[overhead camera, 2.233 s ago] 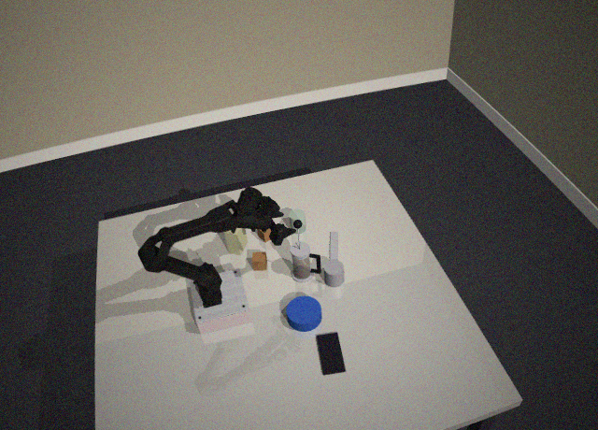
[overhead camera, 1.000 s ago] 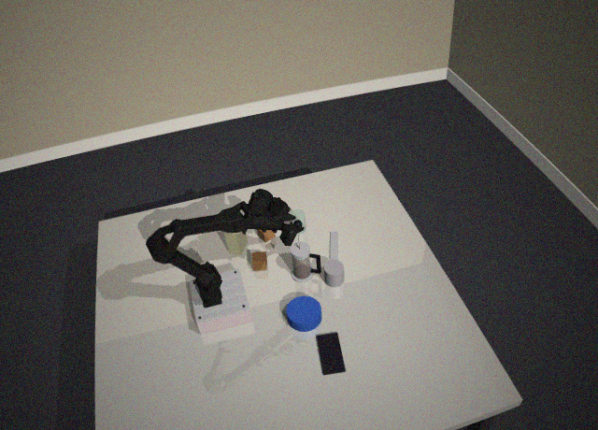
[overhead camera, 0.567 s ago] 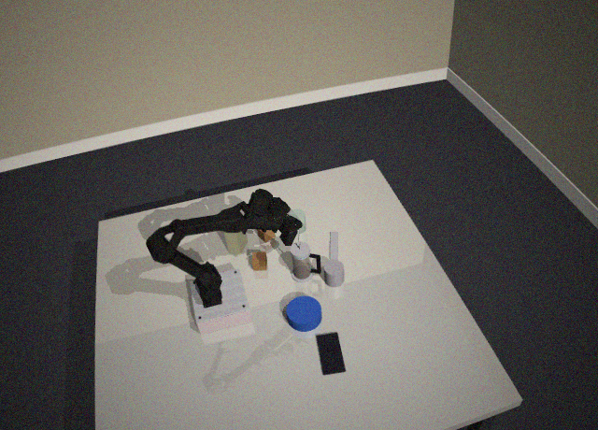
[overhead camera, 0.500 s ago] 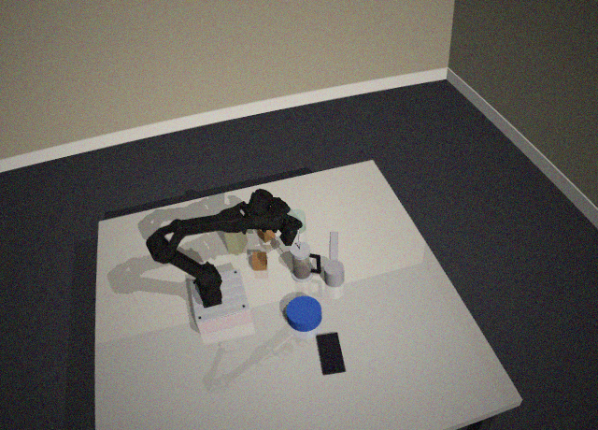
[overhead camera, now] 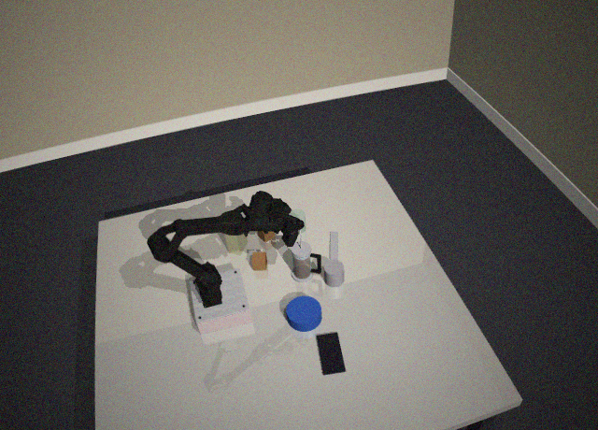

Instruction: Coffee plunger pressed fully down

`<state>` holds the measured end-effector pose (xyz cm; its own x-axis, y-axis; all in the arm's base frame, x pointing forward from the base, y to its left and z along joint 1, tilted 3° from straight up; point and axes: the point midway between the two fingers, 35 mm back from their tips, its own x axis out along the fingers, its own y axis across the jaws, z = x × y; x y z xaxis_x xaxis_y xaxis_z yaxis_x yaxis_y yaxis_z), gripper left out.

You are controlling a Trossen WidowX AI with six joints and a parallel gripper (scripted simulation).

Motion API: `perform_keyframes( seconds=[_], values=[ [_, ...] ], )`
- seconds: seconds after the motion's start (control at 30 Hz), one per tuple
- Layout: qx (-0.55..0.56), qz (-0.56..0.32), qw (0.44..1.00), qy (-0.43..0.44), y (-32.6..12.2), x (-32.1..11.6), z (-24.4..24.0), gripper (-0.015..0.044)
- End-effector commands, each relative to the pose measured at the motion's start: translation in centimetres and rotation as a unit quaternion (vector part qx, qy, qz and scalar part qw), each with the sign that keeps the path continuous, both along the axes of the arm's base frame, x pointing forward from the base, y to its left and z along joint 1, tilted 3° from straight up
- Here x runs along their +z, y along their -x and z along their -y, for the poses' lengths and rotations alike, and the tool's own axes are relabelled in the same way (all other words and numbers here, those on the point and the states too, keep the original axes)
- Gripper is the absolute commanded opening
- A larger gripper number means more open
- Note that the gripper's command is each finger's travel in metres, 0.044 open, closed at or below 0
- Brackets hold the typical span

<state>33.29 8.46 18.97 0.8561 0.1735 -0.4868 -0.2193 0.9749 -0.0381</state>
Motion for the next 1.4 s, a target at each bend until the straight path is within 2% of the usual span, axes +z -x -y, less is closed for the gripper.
perform_keyframes(
  seconds=[0.0,1.37],
  values=[
    [0.002,-0.017,1.0,0.005,0.1,-1.8,0.1,0.0122],
    [0.002,-0.017,1.0,0.005,-1.0,-8.4,0.1,0.0122]
  ],
)
